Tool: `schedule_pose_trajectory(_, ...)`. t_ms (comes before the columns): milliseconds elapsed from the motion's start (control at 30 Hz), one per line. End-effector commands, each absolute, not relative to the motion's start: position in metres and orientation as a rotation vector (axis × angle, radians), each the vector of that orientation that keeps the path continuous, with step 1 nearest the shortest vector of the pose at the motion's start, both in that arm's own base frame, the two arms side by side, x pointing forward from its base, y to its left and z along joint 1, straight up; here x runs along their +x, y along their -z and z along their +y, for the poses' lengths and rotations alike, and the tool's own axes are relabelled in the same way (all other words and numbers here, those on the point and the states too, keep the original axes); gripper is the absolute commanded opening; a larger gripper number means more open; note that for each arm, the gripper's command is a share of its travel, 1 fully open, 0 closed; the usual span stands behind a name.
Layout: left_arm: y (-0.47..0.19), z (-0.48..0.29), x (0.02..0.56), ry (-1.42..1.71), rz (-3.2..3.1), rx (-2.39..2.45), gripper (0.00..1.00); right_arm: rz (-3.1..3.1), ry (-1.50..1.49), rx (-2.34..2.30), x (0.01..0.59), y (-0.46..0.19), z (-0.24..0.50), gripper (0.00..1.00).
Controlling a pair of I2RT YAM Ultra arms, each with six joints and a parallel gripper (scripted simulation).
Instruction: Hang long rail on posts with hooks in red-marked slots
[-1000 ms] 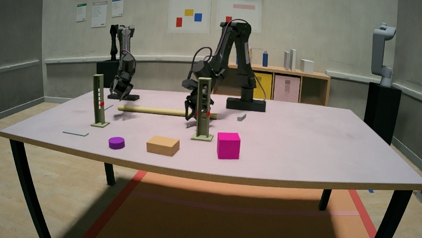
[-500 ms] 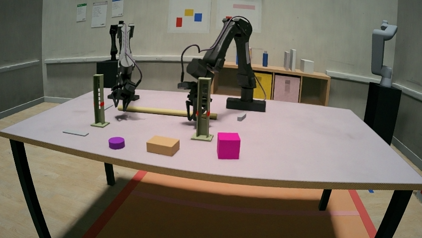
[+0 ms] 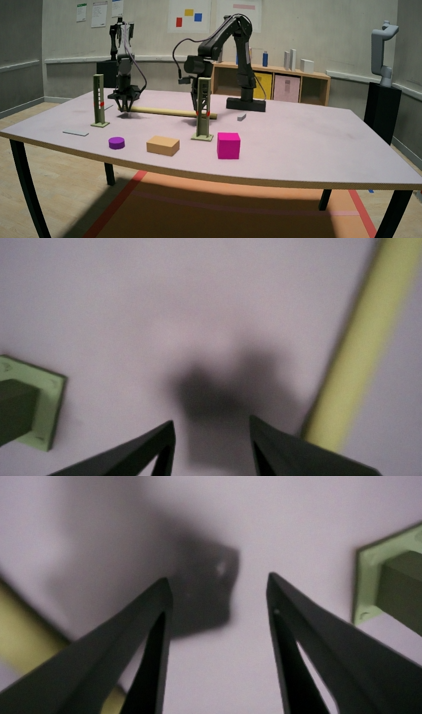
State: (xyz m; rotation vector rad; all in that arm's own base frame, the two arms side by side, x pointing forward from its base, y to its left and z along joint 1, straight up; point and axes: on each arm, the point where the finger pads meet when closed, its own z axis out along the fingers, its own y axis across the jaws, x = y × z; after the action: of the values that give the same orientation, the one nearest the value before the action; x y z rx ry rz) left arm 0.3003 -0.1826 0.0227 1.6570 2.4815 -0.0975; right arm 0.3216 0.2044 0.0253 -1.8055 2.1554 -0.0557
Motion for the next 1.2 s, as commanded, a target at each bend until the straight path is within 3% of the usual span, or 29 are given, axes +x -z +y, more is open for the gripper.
schedule_pose_trajectory(0, -0.029, -0.178, 0.26, 0.231, 2.551, 1.909, 0.48, 2.208, -0.084, -2.045, 0.295, -0.031, 0.197, 0.48)
schedule_pose_trajectory(200, -0.029, -0.187, 0.239, 0.365, 2.488, 2.081, 0.48, 2.228, -0.213, -2.206, 0.269, -0.036, 0.192, 0.48)
schedule_pose_trajectory(500, -0.015, -0.196, 0.234, 0.306, 2.351, 2.319, 0.48, 2.264, -0.317, -2.44, 0.226, -0.042, 0.188, 0.48)
schedule_pose_trajectory(1167, 0.004, -0.194, 0.226, 0.32, 2.362, 2.315, 0.48, 2.259, -0.304, -2.408, 0.23, -0.027, 0.198, 0.48)
